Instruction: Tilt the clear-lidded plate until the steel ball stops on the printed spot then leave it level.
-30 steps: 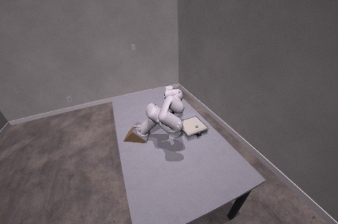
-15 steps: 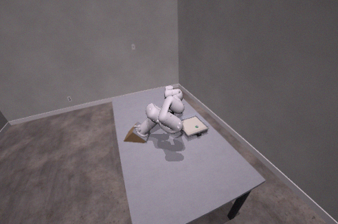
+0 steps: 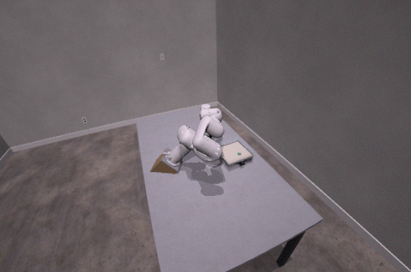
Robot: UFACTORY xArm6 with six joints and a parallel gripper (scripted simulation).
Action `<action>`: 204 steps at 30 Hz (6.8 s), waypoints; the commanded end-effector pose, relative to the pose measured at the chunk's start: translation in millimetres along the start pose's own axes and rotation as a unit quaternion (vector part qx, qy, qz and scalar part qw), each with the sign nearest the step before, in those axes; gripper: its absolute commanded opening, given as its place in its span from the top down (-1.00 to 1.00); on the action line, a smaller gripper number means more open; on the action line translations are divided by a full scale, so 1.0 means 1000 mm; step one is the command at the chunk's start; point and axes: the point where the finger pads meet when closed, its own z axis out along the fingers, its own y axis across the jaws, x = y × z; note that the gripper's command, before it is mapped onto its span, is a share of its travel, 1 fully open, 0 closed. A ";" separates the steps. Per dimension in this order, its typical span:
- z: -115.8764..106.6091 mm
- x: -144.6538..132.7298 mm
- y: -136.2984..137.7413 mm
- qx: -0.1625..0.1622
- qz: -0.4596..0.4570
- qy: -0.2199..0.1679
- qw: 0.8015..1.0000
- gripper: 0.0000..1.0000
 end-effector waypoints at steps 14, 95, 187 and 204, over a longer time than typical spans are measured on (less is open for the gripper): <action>-0.002 0.000 0.000 0.002 0.000 0.001 1.000 1.00; -0.001 0.001 -0.001 0.002 0.000 0.001 1.000 1.00; -0.014 0.001 -0.001 0.002 0.000 0.001 1.000 -0.22; -0.040 0.000 0.000 0.002 0.000 0.001 1.000 -0.22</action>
